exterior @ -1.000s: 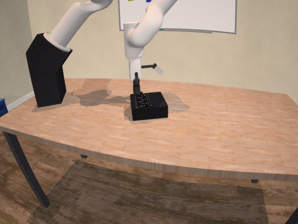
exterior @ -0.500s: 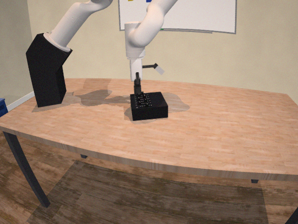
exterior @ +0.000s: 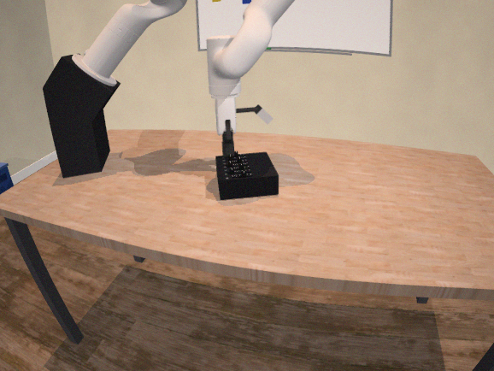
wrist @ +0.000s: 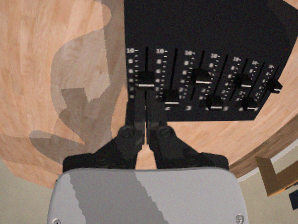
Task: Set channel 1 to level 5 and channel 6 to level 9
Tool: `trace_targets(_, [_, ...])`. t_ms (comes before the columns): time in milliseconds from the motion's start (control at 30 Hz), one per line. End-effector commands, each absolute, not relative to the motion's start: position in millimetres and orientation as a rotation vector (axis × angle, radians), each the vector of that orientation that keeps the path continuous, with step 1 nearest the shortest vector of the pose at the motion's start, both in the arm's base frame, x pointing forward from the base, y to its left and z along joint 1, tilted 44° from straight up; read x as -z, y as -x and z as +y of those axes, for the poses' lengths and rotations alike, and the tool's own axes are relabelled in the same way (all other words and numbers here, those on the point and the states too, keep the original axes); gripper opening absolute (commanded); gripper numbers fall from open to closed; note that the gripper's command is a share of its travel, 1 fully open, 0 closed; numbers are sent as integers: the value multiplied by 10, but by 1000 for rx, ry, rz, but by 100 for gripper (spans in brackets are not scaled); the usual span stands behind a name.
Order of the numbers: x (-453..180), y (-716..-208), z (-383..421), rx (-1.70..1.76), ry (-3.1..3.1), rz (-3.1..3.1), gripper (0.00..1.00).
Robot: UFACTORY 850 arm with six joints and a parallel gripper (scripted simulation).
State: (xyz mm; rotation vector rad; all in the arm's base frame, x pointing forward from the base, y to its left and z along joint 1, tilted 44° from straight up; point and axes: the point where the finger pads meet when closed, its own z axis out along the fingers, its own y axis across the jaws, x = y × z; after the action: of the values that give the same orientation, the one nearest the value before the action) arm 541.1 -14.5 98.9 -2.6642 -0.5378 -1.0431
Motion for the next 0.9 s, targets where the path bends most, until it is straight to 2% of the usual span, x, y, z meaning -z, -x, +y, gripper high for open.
trace_targets(0, [-993,-5413,-147,1044,2664,-538,0])
trace_targets(867, [-957,-5368,-165,1044,2664,-538,0])
